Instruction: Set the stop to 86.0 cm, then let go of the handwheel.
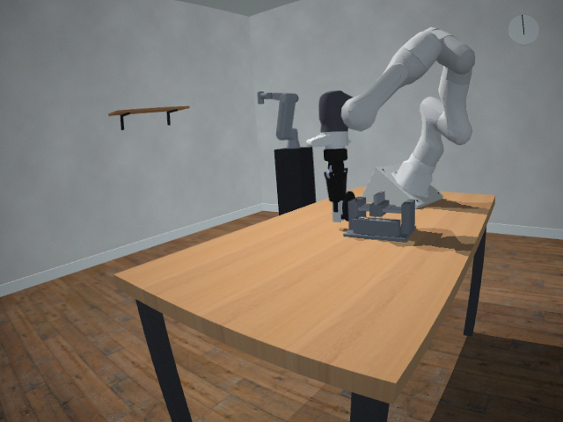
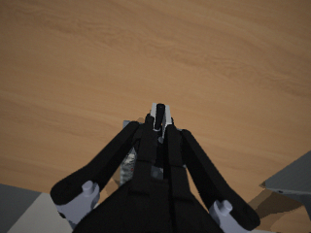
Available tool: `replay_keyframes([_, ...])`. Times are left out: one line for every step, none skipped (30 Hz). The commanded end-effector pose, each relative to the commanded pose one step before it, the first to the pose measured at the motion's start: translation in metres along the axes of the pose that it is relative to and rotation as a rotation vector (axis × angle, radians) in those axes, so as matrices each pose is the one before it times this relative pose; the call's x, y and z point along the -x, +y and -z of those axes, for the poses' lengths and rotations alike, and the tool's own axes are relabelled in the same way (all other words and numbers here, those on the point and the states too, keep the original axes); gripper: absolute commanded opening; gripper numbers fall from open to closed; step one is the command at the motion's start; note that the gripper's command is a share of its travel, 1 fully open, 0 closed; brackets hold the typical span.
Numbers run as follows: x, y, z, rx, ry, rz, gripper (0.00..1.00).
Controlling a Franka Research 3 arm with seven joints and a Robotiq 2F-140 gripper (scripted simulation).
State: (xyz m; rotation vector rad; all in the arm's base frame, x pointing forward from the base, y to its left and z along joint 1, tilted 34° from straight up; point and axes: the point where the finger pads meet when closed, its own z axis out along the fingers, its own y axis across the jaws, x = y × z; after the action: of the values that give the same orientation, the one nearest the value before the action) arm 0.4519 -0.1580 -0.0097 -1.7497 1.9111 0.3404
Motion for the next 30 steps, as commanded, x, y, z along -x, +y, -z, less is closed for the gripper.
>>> replay_keyframes([0.00008,0.01179,-0.00375,0.00170,-0.00442,0.01382,0.04])
replay_keyframes([0.00001,0.00210,-0.00010,0.00000,0.00000,0.00000,0.04])
replay_keyframes([-0.00001,0.00209,0.00026,0.00000,0.00000,0.00000,0.04])
replay_keyframes([0.00000,0.00210,0.00025,0.00000,0.00000,0.00000,0.04])
replay_keyframes([0.00001,0.00210,0.00030,0.00000,0.00000,0.00000,0.04])
replay_keyframes([-0.00001,0.00209,0.00064,0.00000,0.00001,0.00000,0.04])
replay_keyframes([0.00000,0.00210,0.00063,0.00000,0.00000,0.00000,0.04])
replay_keyframes([0.00000,0.00000,0.00000,0.00000,0.00000,0.00000,0.04])
replay_keyframes([0.00000,0.00000,0.00000,0.00000,0.00000,0.00000,0.04])
replay_keyframes([0.00000,0.00209,0.00076,0.00000,0.00000,0.00000,0.04])
replay_keyframes([-0.00001,0.00209,0.00107,0.00000,0.00001,0.00000,0.04])
replay_keyframes([0.00001,0.00209,0.00105,-0.00001,-0.00001,0.00000,0.04])
replay_keyframes([0.00000,0.00209,0.00141,0.00000,0.00001,0.00000,0.04])
replay_keyframes([0.00000,0.00209,0.00157,0.00000,0.00000,0.00000,0.04])
replay_keyframes([0.00001,0.00197,0.00164,0.00000,-0.00001,0.00000,0.04])
replay_keyframes([-0.00001,0.00170,0.00182,0.00000,0.00001,0.00000,0.04])
replay_keyframes([0.00001,0.00170,0.00181,0.00000,-0.00001,0.00000,0.04])
replay_keyframes([-0.00001,0.00138,0.00200,0.00000,0.00001,0.00001,0.04])
replay_keyframes([0.00000,0.00132,0.00203,0.00000,0.00000,0.00000,0.04])
replay_keyframes([0.00000,0.00123,0.00208,0.00000,-0.00001,0.00000,0.04])
replay_keyframes([0.00000,0.00095,0.00224,0.00000,0.00001,0.00001,0.04])
replay_keyframes([0.00000,0.00096,0.00223,0.00000,0.00000,-0.00001,0.04])
replay_keyframes([0.00000,0.00067,0.00241,-0.00001,0.00000,0.00001,0.04])
replay_keyframes([0.00000,0.00058,0.00247,0.00000,0.00000,0.00000,0.04])
replay_keyframes([0.00000,0.00000,0.00000,0.00000,0.00000,0.00000,0.04])
replay_keyframes([0.00000,0.00000,0.00000,0.00000,0.00000,0.00000,0.04])
replay_keyframes([0.00000,0.00046,0.00256,0.00000,0.00000,-0.00001,0.04])
replay_keyframes([0.00000,0.00014,0.00280,0.00000,0.00000,0.00001,0.04])
replay_keyframes([0.00000,0.00012,0.00282,0.00001,0.00000,-0.00001,0.04])
replay_keyframes([0.00000,-0.00039,0.00313,-0.00002,-0.00001,0.00001,0.04])
